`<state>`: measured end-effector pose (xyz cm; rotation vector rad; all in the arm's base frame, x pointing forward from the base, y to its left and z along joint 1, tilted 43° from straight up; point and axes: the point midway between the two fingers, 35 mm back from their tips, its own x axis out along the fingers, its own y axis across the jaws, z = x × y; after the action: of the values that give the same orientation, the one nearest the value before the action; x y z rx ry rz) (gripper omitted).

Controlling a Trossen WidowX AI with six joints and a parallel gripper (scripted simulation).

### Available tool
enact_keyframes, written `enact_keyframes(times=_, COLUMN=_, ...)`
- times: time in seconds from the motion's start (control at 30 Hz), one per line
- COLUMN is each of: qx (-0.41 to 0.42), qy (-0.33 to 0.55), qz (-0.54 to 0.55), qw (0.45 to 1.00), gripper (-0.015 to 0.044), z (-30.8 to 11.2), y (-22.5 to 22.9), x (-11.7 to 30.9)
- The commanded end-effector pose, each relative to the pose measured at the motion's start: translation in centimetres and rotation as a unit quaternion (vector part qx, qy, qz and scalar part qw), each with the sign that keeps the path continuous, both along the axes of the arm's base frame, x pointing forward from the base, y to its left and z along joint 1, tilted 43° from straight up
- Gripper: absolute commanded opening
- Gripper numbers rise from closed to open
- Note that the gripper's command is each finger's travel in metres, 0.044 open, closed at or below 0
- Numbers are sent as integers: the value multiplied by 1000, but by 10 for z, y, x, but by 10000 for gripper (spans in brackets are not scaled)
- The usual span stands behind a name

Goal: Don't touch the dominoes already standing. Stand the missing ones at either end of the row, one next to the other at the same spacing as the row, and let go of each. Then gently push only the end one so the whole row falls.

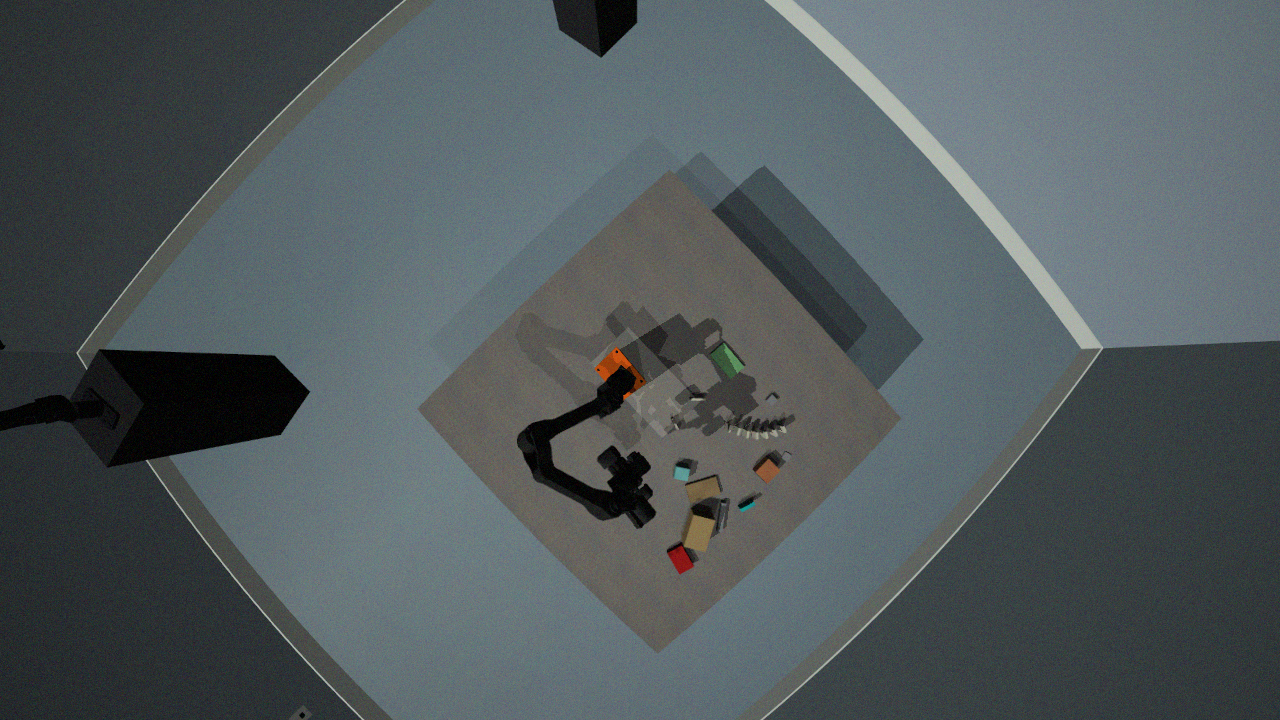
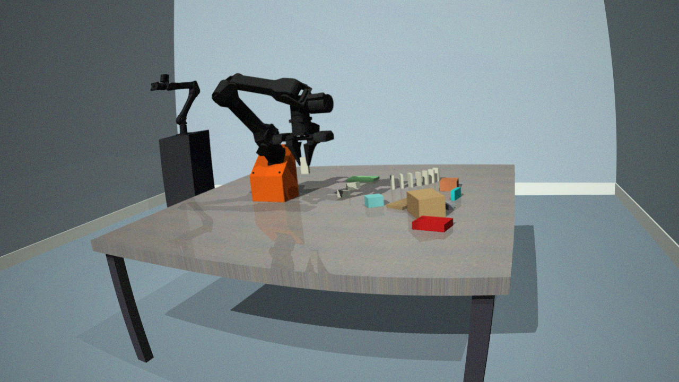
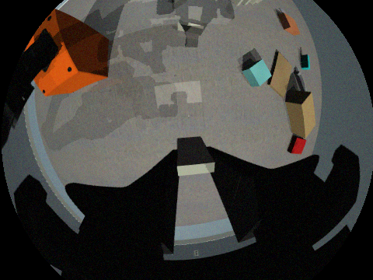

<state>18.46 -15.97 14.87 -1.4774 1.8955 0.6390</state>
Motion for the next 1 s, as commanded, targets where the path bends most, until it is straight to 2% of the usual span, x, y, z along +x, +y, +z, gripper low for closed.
enact_keyframes(times=0.0, qx=-8, qy=-3, qz=-3, qw=1000, gripper=107, z=13, y=7, x=-3)
enact_keyframes(times=0.17, qx=-6, qy=-22, qz=-18, qw=1000, gripper=107, z=6, y=13, x=14)
enact_keyframes(times=0.6, qx=-20, qy=-183, qz=-198, qw=963, gripper=107, z=-82, y=103, x=141)
enact_keyframes(times=0.97, qx=-59, qy=-290, qz=-322, qw=899, gripper=107, z=-170, y=182, x=180)
